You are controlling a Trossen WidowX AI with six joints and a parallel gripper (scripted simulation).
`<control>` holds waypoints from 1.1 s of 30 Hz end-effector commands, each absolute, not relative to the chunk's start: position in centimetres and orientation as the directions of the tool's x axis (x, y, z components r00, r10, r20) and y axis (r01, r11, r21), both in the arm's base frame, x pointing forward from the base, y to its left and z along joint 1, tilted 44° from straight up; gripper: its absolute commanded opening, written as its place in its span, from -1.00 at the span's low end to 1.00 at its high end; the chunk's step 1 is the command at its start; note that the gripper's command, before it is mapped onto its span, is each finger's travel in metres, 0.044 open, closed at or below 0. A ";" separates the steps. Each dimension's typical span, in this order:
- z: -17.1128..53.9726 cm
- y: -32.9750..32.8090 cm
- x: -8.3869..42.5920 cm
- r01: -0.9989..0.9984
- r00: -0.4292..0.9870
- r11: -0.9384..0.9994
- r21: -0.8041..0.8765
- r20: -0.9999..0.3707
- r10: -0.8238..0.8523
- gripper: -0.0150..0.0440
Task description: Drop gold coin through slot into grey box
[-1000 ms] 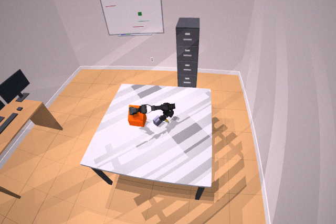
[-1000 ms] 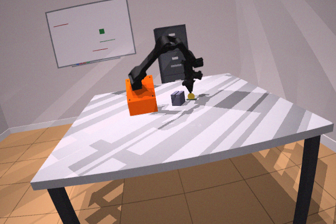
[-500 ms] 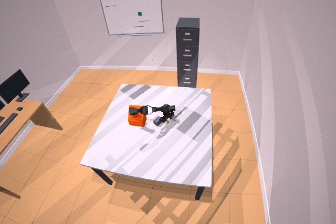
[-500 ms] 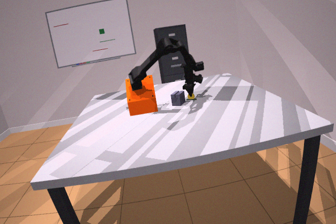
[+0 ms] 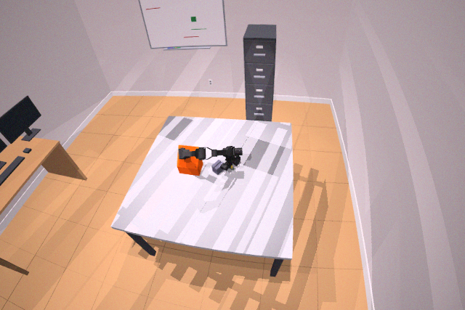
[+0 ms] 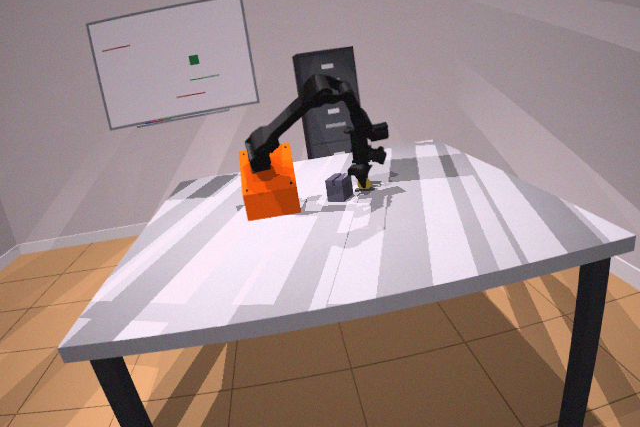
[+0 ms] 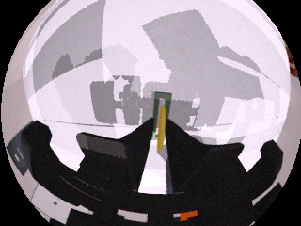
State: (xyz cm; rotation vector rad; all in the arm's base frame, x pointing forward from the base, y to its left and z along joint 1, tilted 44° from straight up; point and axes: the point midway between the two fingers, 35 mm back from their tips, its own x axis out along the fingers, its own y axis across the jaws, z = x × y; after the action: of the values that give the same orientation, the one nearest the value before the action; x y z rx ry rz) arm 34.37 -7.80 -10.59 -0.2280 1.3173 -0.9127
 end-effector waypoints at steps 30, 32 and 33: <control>-7.3 -4.5 34.7 0.430 -0.028 0.651 -0.625 -0.730 -0.683 -0.49; -7.0 -4.1 34.7 0.431 -0.028 0.651 -0.625 -0.730 -0.683 -0.49; -6.8 -3.9 34.7 0.431 -0.028 0.651 -0.625 -0.730 -0.683 -0.49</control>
State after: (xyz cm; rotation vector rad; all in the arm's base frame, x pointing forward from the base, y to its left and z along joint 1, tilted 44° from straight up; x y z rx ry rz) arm 34.41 -4.60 -7.49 -0.2528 1.3326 -0.9043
